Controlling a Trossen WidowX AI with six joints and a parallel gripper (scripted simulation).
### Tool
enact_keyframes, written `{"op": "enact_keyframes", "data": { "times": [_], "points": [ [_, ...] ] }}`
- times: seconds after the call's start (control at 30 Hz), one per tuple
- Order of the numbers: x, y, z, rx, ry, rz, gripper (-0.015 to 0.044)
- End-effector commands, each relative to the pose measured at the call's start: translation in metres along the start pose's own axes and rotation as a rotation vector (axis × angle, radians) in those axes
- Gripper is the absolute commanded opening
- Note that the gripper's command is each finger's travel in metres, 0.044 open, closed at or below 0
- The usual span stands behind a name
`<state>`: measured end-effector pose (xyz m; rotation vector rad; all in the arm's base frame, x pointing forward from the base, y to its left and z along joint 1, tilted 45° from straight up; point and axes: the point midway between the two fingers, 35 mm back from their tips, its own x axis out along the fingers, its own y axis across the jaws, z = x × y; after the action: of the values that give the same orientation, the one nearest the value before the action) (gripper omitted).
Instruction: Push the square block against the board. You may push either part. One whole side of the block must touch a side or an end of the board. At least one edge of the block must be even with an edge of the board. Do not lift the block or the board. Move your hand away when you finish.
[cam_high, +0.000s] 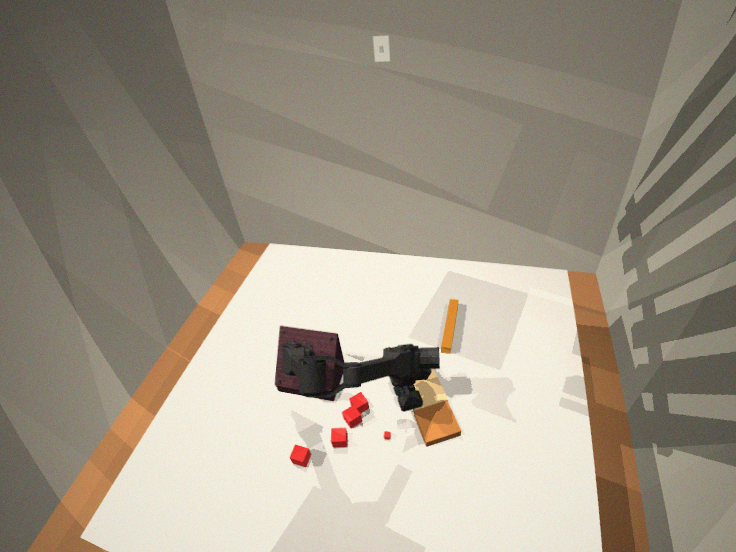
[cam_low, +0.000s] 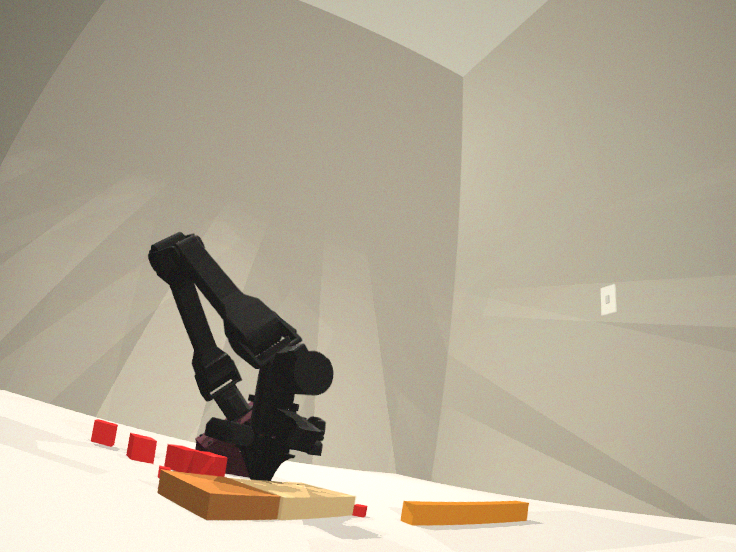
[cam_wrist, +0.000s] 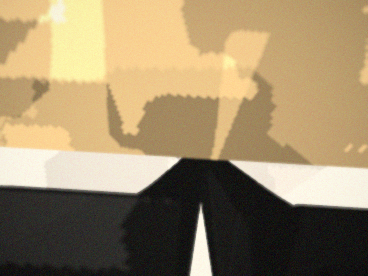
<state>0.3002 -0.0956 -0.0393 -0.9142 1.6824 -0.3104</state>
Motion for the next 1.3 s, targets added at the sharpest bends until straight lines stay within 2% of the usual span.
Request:
{"op": "enact_keyframes", "data": {
  "times": [0.0, 0.83, 1.0, 1.17, 1.27],
  "points": [
    [-0.001, -0.001, -0.006, 0.001, -0.005, 0.002, 0.0],
    [-0.001, 0.0, -0.041, -0.003, 0.002, 0.005, 0.0],
    [-0.053, 0.0, -0.042, -0.001, -0.004, 0.004, 0.0],
    [-0.056, 0.0, -0.042, 0.0, -0.004, 0.003, 0.0],
    [-0.053, -0.002, -0.024, -0.009, -0.007, 0.002, 0.0]
  ]
}}
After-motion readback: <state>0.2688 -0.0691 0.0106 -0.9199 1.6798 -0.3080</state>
